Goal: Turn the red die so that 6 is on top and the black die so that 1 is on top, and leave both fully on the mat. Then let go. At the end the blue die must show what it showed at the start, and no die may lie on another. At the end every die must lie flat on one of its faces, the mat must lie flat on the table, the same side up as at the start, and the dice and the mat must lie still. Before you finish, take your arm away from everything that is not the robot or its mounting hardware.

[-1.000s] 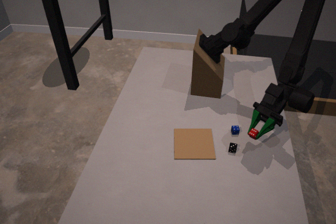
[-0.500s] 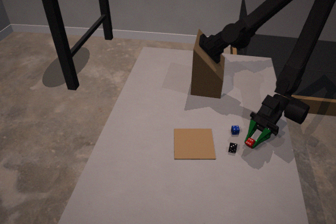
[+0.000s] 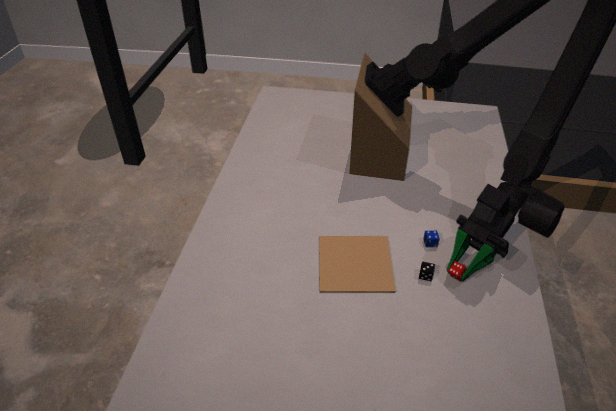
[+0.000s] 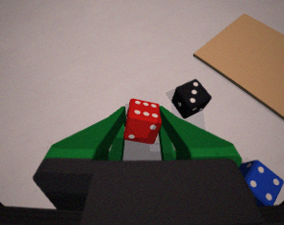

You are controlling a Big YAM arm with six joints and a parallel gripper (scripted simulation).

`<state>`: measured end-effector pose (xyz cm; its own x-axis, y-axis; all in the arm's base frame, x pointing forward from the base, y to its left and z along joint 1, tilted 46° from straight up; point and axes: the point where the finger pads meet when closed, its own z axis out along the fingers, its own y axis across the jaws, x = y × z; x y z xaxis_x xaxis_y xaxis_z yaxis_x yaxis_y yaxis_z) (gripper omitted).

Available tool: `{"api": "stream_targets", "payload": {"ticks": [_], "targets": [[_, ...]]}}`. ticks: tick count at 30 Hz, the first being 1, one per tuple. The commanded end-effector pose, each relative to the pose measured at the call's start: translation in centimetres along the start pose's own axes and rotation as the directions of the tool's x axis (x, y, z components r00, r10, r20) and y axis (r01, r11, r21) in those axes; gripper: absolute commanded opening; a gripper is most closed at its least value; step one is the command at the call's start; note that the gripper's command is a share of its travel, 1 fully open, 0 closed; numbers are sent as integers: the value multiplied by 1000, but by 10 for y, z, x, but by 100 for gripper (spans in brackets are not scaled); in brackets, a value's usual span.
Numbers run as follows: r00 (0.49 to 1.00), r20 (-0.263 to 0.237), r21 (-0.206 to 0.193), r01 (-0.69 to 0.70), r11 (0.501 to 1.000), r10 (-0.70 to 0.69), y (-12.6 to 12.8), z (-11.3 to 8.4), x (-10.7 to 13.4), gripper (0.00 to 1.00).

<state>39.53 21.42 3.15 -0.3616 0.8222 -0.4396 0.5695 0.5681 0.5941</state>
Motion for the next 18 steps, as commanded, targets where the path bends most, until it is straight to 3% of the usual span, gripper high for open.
{"api": "stream_targets", "payload": {"ticks": [1,18], "targets": [[999,15,-22,-44,999,45,9,-2,-10,20],[999,15,-21,-43,999,43,9,-2,-10,20]]}}
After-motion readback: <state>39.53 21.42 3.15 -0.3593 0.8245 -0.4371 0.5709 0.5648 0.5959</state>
